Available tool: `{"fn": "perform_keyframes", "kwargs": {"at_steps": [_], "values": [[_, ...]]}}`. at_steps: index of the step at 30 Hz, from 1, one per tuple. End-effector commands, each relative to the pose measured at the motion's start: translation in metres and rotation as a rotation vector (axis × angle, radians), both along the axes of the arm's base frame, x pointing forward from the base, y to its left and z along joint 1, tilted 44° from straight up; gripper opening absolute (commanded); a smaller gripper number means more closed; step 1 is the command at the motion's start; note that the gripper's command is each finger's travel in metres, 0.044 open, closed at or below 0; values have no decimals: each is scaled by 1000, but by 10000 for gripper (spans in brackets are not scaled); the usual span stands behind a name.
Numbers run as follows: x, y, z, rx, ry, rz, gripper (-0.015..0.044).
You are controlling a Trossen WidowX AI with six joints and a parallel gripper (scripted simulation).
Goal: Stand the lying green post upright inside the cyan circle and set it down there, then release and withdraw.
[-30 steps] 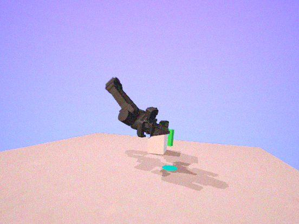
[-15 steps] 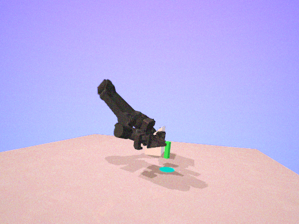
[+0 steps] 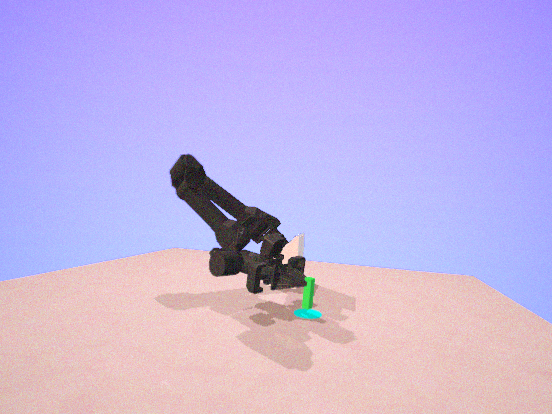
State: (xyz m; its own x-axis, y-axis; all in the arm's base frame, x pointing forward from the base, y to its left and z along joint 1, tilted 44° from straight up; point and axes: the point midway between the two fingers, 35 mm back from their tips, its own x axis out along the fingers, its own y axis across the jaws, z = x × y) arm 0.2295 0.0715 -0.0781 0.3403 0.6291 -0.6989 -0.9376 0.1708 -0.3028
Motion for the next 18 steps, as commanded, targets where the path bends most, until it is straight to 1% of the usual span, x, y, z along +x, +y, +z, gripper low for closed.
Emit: {"fn": "perform_keyframes", "kwargs": {"at_steps": [1, 12, 18], "values": [[1, -6, -8, 2, 1, 2, 23], [1, -6, -9, 2, 1, 2, 23], [1, -6, -9, 2, 1, 2, 180]]}}
